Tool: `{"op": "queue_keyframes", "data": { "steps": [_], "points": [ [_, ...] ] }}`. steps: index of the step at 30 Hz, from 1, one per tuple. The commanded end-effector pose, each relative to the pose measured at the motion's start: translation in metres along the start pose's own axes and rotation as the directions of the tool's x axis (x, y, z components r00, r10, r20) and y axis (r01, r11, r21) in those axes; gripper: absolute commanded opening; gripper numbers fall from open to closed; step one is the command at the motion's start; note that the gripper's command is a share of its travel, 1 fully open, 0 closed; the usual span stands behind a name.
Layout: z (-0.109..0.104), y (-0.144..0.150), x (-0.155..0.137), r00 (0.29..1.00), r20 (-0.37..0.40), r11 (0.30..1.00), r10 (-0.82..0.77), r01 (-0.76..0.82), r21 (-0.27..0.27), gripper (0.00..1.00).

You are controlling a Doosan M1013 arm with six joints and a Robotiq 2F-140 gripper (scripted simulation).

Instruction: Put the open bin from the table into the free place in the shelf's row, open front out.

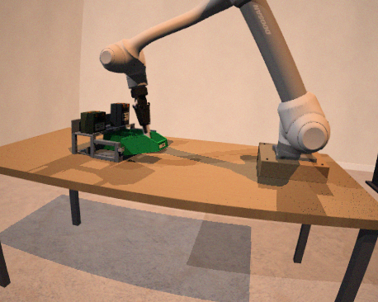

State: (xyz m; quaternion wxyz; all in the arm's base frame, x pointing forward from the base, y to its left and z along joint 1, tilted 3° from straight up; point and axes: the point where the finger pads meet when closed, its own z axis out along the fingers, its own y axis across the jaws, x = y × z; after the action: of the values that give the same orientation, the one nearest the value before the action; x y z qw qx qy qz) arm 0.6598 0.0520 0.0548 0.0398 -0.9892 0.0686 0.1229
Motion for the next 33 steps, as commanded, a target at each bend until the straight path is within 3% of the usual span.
{"op": "queue_keyframes", "data": {
  "steps": [1, 33],
  "points": [
    [-0.001, 0.0, 0.001, 1.0, 0.0, 1.0, 0.0, 0.0, 0.0, 0.0],
    [-0.007, 0.0, 0.027, 1.0, 0.0, 1.0, 0.0, 0.0, 0.0, 0.0]
  ]
}}
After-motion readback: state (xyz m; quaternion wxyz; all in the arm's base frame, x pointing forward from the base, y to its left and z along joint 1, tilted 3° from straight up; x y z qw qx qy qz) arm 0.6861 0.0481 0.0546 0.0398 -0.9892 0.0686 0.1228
